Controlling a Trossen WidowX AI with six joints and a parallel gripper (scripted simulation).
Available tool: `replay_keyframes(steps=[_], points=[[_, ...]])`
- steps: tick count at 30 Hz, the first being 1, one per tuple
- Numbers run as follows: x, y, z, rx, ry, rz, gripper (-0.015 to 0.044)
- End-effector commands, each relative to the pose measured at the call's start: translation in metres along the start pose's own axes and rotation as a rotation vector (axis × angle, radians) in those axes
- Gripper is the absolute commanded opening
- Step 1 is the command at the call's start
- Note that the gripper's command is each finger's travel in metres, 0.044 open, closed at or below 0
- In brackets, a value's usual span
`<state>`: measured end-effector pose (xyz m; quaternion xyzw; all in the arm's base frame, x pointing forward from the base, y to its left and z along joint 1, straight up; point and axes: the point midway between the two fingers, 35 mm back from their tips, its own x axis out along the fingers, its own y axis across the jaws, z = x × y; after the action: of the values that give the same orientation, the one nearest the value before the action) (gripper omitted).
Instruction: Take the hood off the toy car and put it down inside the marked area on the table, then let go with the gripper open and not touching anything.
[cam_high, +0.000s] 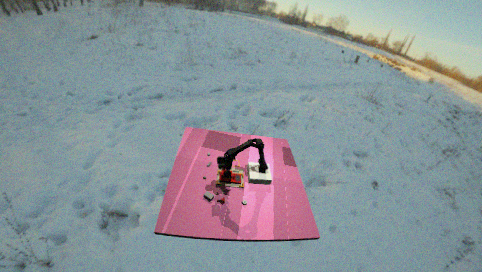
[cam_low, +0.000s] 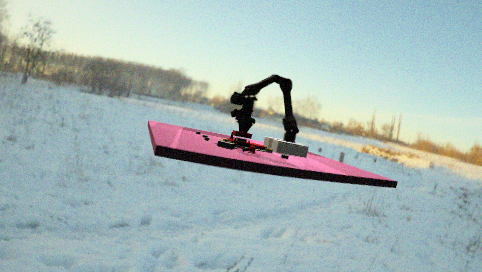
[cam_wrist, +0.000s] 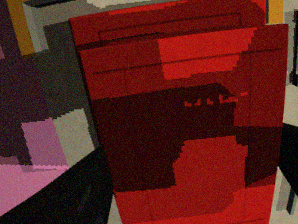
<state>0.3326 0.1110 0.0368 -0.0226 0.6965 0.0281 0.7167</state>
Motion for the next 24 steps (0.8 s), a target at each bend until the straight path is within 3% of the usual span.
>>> replay_keyframes(steps=[1, 8, 24], points=[[-0.011, 0.001, 0.002, 0.000, -0.006, 0.002, 0.0000], [-0.044, 0.000, 0.001, 0.000, -0.006, 0.002, 0.0000], [-0.040, -0.048, 0.006, 0.018, -0.010, 0.002, 0.0000]])
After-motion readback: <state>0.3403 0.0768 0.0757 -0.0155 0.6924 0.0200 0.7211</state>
